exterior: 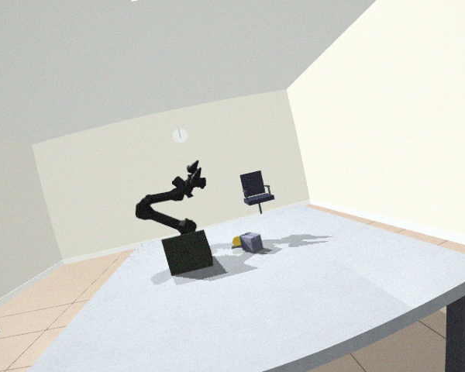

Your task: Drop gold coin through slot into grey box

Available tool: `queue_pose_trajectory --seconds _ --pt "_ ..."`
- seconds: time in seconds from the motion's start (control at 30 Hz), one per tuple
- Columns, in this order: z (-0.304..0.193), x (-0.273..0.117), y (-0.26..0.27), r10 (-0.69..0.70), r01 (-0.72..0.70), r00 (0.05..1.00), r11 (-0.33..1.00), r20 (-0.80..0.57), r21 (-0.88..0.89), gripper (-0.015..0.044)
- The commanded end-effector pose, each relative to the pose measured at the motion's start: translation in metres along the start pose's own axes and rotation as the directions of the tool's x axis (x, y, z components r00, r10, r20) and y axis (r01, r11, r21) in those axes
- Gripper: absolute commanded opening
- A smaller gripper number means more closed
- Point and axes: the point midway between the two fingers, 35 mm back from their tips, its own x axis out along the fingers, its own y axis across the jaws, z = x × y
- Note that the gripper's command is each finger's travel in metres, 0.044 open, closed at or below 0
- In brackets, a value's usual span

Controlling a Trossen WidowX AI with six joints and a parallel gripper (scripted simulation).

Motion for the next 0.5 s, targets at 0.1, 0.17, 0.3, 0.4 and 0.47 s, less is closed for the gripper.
queue_pose_trajectory --seconds 0.1,0.17,0.3,0.4,0.47 --pt "0.039 0.007 -0.001 -0.037 0.042 0.996 0.997 0.084 -0.062 0.0295" --pt "0.071 0.013 0.007 -0.030 0.048 0.986 0.993 0.162 -0.108 0.0242" --pt "0.128 0.027 0.042 0.079 -0.019 0.947 0.982 0.313 -0.189 0.0161" --pt "0.159 0.036 0.082 0.231 -0.138 0.889 0.959 0.396 -0.249 0.0161" --pt "0.174 0.039 0.114 0.353 -0.246 0.831 0.926 0.430 -0.286 0.0161"
